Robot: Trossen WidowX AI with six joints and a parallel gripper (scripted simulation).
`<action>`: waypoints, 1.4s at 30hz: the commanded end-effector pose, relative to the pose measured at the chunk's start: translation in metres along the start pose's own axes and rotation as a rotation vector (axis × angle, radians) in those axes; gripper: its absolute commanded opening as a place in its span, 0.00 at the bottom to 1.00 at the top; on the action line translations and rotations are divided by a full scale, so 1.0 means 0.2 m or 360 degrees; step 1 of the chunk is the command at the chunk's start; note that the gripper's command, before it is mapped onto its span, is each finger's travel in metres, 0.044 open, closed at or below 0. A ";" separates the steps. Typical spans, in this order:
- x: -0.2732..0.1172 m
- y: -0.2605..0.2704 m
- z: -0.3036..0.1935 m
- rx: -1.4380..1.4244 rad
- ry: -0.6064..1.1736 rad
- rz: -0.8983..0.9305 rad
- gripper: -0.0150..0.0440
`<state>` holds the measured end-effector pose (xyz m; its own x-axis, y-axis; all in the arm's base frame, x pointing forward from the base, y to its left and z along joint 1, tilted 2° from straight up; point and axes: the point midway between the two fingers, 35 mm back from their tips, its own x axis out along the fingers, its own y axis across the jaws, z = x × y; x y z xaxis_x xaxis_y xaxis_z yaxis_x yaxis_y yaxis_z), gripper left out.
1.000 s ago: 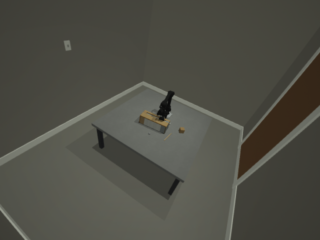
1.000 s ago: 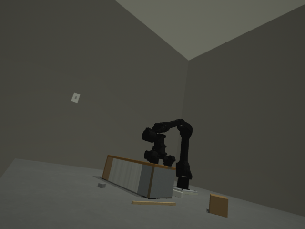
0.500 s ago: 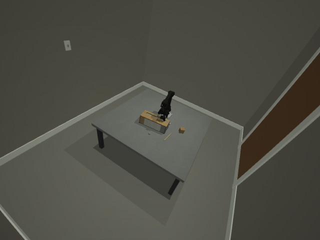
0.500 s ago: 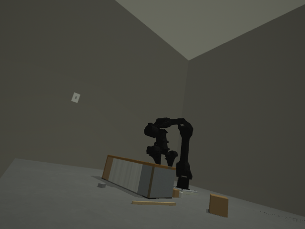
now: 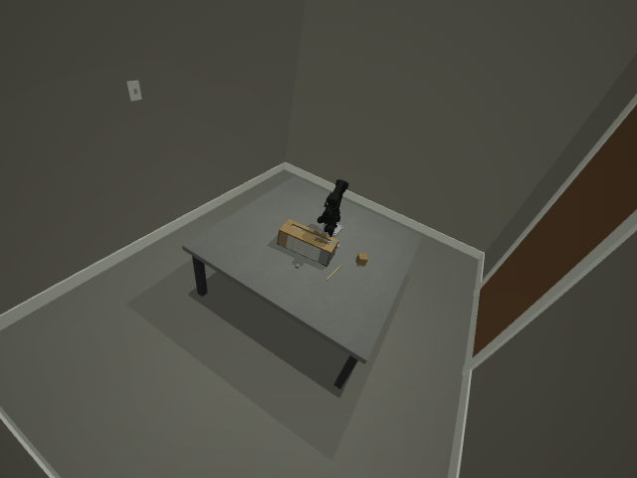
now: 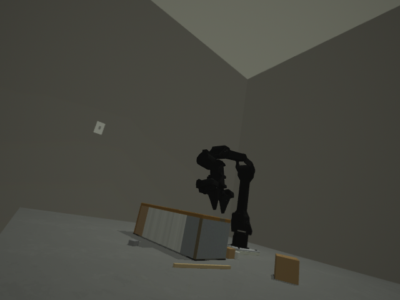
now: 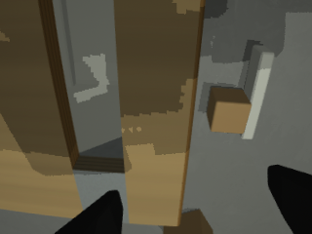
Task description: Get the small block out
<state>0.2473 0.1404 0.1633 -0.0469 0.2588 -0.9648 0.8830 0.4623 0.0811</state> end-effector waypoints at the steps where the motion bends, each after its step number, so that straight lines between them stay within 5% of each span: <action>1: 0.00 -0.01 -0.03 -0.0533 -0.0082 0.0016 0.74; 13: 0.01 -0.06 -0.11 -0.2589 -0.0298 -0.0115 0.74; 42: 0.01 -0.12 -0.21 -0.5067 -0.0488 -0.0733 0.74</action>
<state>0.2160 0.1604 0.1686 0.1614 0.1309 -0.9782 -0.9373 0.3306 -0.1104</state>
